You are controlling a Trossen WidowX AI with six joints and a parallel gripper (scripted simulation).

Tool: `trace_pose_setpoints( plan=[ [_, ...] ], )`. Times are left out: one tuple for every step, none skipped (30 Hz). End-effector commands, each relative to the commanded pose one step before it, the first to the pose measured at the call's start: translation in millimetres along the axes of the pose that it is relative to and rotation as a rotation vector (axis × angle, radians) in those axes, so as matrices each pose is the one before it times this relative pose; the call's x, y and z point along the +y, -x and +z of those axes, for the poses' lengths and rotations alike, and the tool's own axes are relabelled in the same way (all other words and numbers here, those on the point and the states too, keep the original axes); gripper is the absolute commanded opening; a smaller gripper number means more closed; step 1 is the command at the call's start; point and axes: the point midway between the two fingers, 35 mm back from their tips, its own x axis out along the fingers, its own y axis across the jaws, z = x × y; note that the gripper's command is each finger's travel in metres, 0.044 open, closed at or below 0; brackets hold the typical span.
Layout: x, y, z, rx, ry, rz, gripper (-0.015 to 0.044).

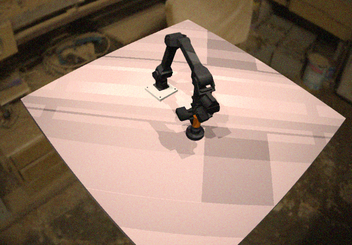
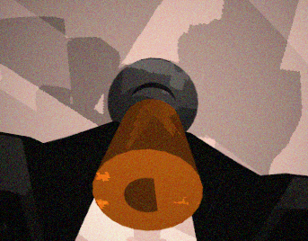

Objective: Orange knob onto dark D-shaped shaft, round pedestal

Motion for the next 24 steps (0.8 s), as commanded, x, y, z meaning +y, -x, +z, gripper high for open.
trace_pose_setpoints(
  plan=[
    [-0.23, 0.06, 2.74, -0.00229, -0.1165, -0.00266, 0.0000],
    [0.41, -0.76, 1.00, -0.00007, -0.0105, 0.00003, 0.0000],
    [0.17, -0.47, 0.22, -0.00002, 0.0000, 0.00001, 0.0000],
    [0.08, -0.37, -0.03, 0.00000, 0.0000, 0.00001, 0.0000],
    [0.07, -0.19, -0.07, 0.00001, 0.0000, 0.00001, 0.0000],
    [0.06, -0.42, -0.10, 0.00001, 0.0000, 0.00001, 0.0000],
    [0.03, -0.35, -0.19, 0.00002, 0.0000, 0.00000, 0.0000],
    [-0.02, -0.31, -0.20, 0.00002, 0.0000, 0.00000, 0.0000],
    [0.02, -0.20, 0.07, -0.00001, 0.0000, 0.00000, 0.0000],
    [0.01, -0.14, -0.06, 0.00000, 0.0000, 0.00000, 0.0000],
    [-0.04, -0.18, -0.21, 0.00002, 0.0000, 0.00000, 0.0000],
    [-0.09, -0.24, -0.35, 0.00003, 0.0000, -0.00001, 0.0000],
    [-0.11, -0.32, -0.40, 0.00003, 0.0000, -0.00001, 0.0000],
    [0.00, 0.51, 0.00, 0.00000, 0.0000, 0.00000, 0.0000],
    [-0.14, -0.01, -0.49, 0.00004, 0.0000, -0.00001, 0.0000],
    [-0.10, -0.01, -0.33, 0.00002, 0.0000, -0.00001, 0.0000],
    [-0.10, -0.01, -0.32, 0.00002, 0.0000, -0.00001, 0.0000],
    [-0.06, -0.35, -0.20, 0.00002, 0.0000, 0.00000, 0.0000],
    [-0.11, -0.15, -0.35, 0.00003, 0.0000, -0.00001, 0.0000],
    [-0.13, -0.06, -0.40, 0.00003, 0.0000, -0.00001, 0.0000],
    [-0.15, -0.03, -0.42, 0.00003, 0.0000, -0.00001, 0.0000],
    [-0.23, -0.03, -0.63, 0.00005, 0.0000, -0.00002, 0.0000],
    [-0.09, 0.00, -0.21, 0.00002, 0.0000, -0.00001, 0.0000],
    [-0.07, 0.00, -0.10, 0.00001, 0.0000, -0.00001, 0.0000]
  ],
)
